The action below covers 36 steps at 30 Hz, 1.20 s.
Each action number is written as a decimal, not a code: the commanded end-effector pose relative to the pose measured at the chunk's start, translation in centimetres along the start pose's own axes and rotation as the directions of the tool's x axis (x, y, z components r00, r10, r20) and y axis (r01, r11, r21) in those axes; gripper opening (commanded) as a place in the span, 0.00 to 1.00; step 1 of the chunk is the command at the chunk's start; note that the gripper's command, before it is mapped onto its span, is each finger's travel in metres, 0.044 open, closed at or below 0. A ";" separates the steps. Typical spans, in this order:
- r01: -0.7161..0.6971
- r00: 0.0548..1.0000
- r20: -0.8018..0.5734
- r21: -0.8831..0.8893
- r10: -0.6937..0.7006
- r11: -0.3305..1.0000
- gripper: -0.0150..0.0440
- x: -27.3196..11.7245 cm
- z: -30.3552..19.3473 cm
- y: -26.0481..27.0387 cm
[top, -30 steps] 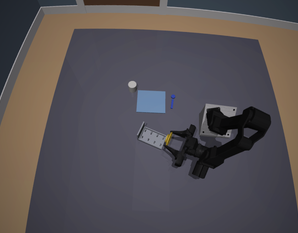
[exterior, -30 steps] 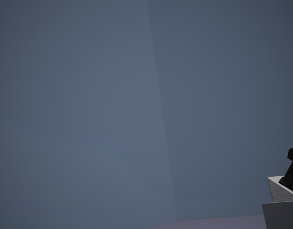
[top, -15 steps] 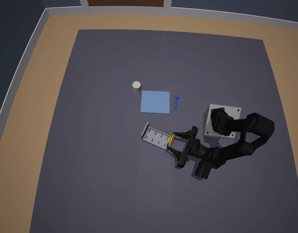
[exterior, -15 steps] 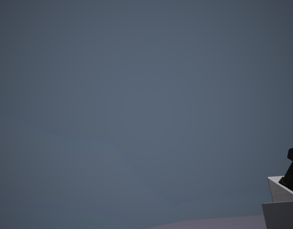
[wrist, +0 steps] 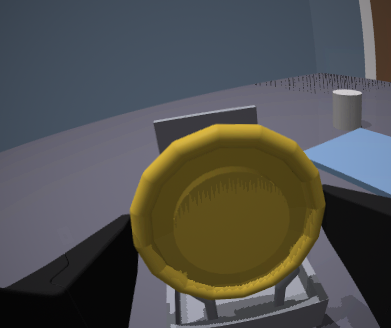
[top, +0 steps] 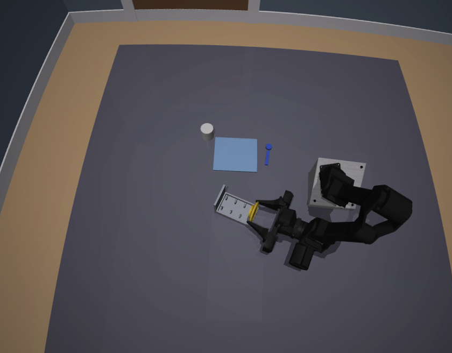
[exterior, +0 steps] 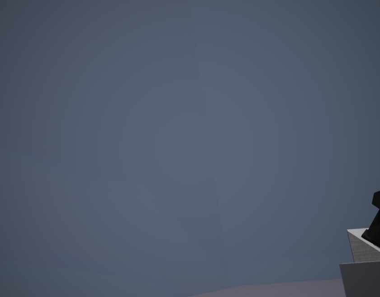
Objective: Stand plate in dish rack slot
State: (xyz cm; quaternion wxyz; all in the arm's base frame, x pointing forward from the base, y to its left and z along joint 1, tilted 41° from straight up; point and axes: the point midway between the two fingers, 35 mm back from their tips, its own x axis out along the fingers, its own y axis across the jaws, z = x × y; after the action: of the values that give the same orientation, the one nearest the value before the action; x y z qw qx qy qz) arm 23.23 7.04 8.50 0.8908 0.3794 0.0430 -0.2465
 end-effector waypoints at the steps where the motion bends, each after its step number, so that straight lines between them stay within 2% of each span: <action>1: 0.003 1.000 0.000 -0.008 -0.003 1.000 0.25 0.5 -0.1 -0.2; 14: -0.001 1.000 0.003 0.004 0.001 1.000 0.25 2.1 0.1 -0.4; 22: -0.002 1.000 0.005 0.014 0.002 1.000 0.25 2.5 -1.8 -0.5; 35: -0.002 1.000 -0.002 0.006 0.002 1.000 0.25 2.4 -1.5 -0.5; 36: -0.002 1.000 -0.001 0.008 0.002 1.000 0.30 2.4 -1.5 -0.4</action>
State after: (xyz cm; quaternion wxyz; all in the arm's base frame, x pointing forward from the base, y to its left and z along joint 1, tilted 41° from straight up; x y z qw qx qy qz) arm 25.29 6.84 6.56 0.8891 0.3842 0.0416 -0.2453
